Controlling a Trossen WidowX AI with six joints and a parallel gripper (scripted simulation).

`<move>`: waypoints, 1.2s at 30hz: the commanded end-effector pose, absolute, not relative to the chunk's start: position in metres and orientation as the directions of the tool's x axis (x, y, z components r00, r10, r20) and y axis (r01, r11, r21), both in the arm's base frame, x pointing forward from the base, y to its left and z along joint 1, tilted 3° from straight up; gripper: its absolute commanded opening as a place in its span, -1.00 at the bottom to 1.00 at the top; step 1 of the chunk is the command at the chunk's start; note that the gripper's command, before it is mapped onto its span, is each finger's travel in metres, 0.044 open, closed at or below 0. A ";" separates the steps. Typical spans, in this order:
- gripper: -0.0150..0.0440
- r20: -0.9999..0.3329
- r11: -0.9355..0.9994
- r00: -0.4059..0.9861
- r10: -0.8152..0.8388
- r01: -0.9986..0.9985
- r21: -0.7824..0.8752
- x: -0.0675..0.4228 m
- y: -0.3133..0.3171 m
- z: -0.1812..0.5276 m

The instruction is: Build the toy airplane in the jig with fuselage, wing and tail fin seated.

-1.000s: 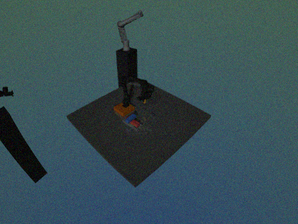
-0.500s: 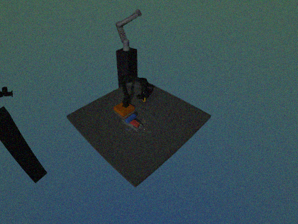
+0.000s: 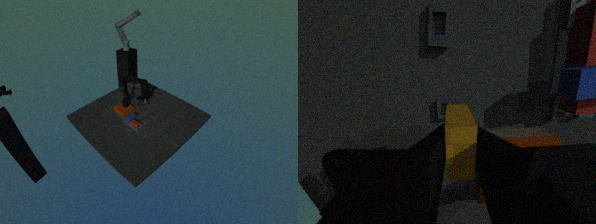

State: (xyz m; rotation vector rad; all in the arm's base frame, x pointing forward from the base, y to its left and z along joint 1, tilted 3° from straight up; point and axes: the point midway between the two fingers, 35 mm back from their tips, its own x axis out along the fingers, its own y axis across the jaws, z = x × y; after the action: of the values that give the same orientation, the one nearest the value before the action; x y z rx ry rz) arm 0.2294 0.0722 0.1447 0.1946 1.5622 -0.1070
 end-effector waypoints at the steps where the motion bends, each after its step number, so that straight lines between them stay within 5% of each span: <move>1: -0.49 -0.998 0.980 0.005 0.061 0.191 0.060 0.237 0.066 0.143; 36: -0.49 -0.999 0.981 0.006 0.047 0.187 0.047 0.285 -0.010 0.127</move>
State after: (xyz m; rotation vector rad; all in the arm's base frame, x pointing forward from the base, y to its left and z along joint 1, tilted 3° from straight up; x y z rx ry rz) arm 0.2797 -0.0013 0.1297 0.1939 1.5614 -0.1107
